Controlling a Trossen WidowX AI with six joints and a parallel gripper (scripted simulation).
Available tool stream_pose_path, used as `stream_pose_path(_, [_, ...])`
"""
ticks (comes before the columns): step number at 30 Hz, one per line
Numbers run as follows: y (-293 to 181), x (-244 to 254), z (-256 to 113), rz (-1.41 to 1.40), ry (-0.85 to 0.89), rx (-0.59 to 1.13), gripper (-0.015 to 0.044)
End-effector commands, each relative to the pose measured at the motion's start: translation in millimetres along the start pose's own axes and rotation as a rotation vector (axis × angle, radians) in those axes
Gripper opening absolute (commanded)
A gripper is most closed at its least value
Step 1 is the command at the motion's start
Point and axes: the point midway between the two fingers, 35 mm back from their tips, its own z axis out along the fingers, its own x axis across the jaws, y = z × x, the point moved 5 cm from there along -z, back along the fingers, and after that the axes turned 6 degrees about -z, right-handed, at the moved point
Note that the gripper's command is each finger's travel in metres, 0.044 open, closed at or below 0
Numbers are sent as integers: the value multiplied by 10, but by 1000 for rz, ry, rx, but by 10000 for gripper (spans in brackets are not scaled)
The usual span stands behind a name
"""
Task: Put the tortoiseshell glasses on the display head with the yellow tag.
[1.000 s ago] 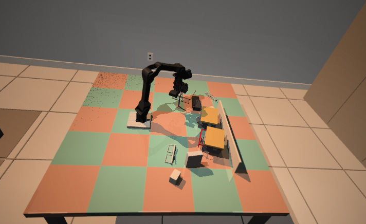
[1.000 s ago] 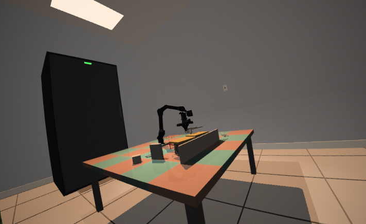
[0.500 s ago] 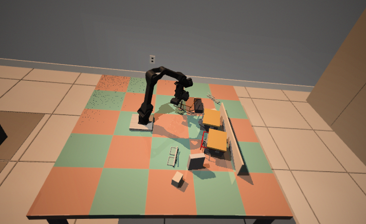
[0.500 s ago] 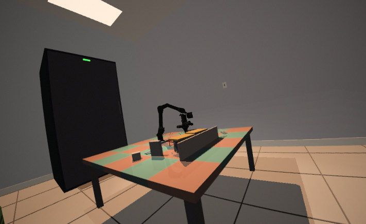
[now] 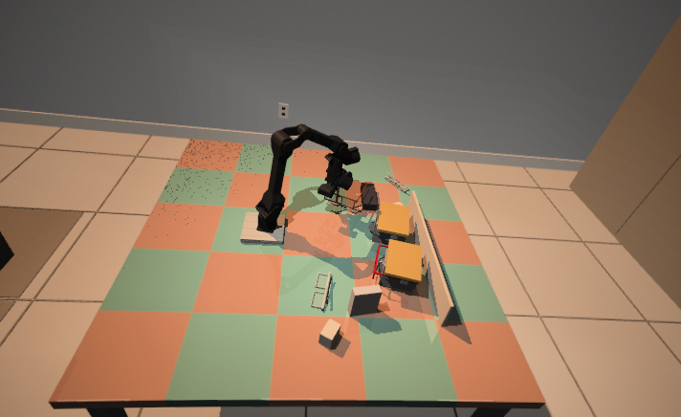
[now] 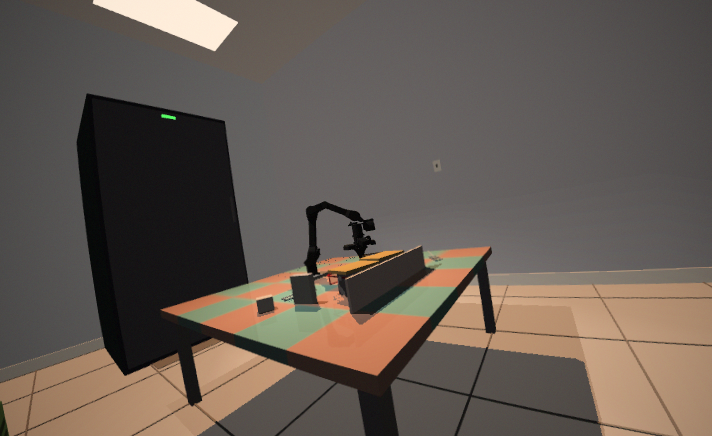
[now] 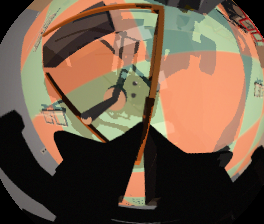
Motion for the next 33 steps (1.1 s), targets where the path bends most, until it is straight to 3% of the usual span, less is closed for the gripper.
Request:
stream_pose_path(1, [28,-25,-3,1,1,-4,0])
stream_pose_path(33, [212,-168,-4,1,-1,-5,0])
